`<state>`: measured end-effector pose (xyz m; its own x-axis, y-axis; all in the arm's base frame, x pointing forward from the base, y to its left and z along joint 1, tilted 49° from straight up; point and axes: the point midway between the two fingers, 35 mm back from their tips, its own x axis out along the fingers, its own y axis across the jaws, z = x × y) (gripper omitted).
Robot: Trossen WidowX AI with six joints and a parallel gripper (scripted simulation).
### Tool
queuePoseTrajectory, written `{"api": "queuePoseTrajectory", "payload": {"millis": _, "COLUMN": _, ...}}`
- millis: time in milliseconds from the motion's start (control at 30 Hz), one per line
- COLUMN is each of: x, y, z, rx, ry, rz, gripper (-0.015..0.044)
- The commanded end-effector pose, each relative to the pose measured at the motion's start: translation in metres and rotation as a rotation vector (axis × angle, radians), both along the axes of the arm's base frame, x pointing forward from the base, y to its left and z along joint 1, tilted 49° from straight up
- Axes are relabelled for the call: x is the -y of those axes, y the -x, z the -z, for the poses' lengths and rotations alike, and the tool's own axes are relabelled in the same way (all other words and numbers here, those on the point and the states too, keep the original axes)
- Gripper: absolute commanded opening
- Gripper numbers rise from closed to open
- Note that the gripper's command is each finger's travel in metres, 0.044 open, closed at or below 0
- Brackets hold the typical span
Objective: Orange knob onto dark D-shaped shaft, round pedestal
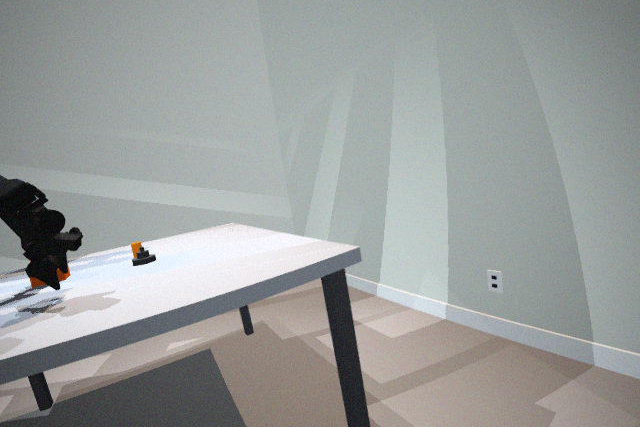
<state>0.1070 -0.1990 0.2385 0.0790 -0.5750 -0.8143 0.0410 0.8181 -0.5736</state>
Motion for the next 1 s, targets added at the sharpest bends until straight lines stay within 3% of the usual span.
{"api": "queuePoseTrajectory", "payload": {"millis": 0, "x": -0.006, "y": -0.054, "z": 0.023, "rx": -0.001, "ry": -0.089, "rz": 0.016, "gripper": 0.0440}}
{"api": "queuePoseTrajectory", "payload": {"millis": 233, "x": -0.047, "y": -0.134, "z": 0.073, "rx": -0.059, "ry": -0.161, "rz": 0.054, "gripper": 0.0440}}
{"api": "queuePoseTrajectory", "payload": {"millis": 500, "x": -0.126, "y": -0.196, "z": 0.138, "rx": -0.150, "ry": -0.119, "rz": 0.075, "gripper": 0.0440}}
{"api": "queuePoseTrajectory", "payload": {"millis": 700, "x": -0.201, "y": -0.213, "z": 0.193, "rx": -0.183, "ry": -0.041, "rz": 0.038, "gripper": 0.0440}}
{"api": "queuePoseTrajectory", "payload": {"millis": 967, "x": -0.282, "y": -0.202, "z": 0.259, "rx": -0.157, "ry": 0.142, "rz": 0.018, "gripper": 0.0440}}
